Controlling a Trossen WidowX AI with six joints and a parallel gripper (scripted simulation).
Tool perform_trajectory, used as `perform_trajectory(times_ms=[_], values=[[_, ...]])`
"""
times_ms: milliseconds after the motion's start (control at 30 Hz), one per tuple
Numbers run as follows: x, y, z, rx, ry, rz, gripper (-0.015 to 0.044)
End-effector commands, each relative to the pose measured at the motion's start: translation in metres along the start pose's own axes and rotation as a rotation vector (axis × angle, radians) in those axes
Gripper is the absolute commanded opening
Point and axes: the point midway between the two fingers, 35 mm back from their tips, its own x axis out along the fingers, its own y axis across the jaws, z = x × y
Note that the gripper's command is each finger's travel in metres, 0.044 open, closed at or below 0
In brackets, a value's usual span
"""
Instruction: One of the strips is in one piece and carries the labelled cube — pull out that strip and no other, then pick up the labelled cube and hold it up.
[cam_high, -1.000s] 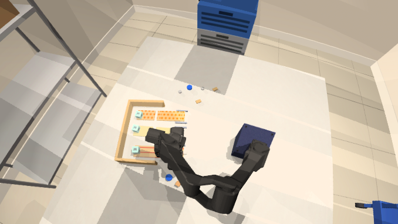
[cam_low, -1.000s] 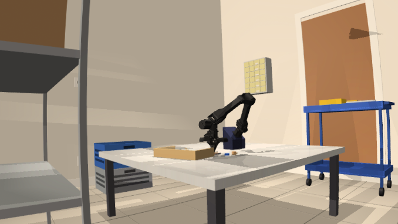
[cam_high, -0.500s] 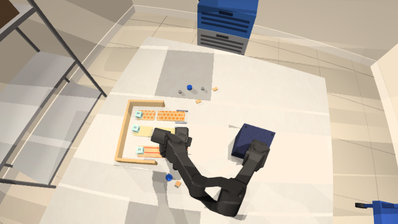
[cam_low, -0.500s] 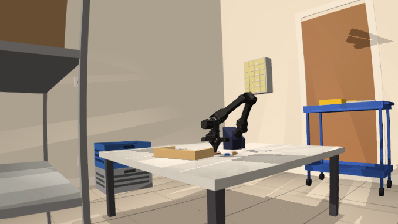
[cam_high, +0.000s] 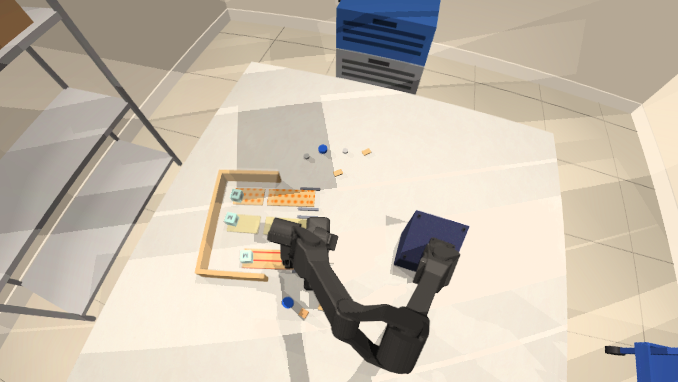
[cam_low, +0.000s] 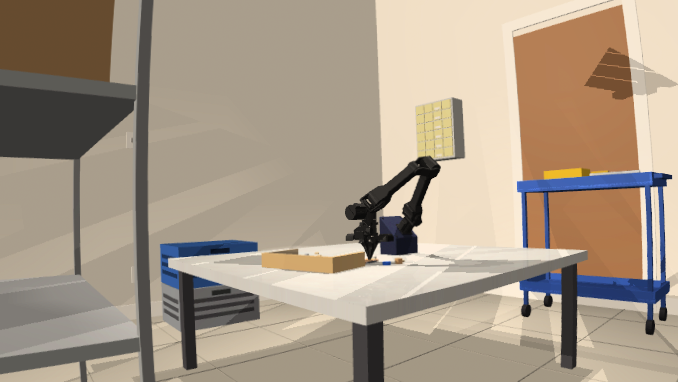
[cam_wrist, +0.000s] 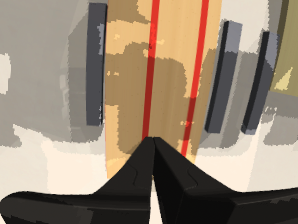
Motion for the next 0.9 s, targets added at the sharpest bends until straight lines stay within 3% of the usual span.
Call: perform_trajectory(times_ms=[0, 867], values=[[0.003, 0.0, -0.013, 0.006, 0.017, 0.003, 0.0], [0.003, 0.001, -0.052, 0.007, 0.019, 0.003, 0.0]])
